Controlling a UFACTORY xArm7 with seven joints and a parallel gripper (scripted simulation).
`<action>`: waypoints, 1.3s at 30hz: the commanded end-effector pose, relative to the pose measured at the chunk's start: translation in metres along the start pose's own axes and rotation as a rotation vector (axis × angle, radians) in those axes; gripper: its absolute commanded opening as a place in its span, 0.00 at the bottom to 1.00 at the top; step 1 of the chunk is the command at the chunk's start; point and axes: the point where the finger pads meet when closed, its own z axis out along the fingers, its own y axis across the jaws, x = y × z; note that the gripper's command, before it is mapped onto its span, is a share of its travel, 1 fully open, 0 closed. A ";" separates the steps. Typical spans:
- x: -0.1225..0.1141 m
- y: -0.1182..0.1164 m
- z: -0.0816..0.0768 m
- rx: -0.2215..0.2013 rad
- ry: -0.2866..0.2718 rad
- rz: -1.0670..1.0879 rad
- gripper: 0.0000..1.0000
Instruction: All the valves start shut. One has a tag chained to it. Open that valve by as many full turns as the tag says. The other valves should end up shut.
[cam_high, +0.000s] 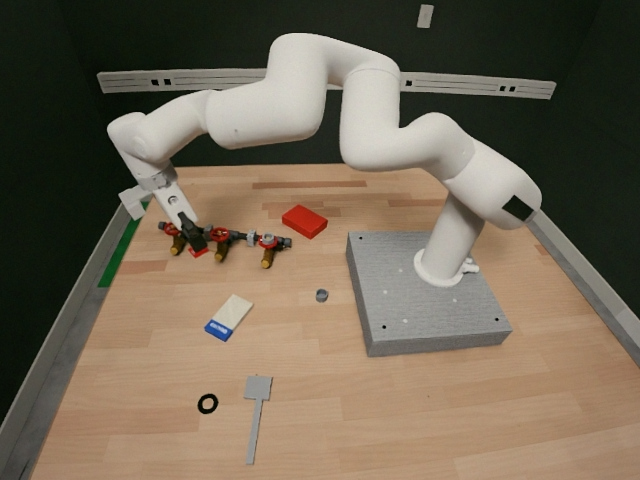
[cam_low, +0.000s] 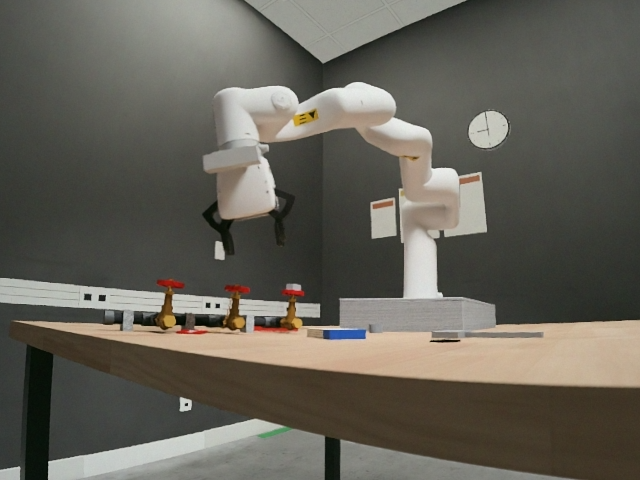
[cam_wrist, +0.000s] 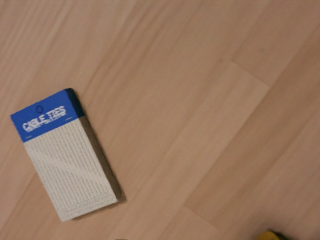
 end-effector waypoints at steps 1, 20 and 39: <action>-0.003 0.019 -0.011 -0.026 0.033 0.092 1.00; -0.024 0.082 -0.043 -0.094 0.153 0.424 1.00; -0.038 0.111 -0.058 -0.119 0.213 0.577 1.00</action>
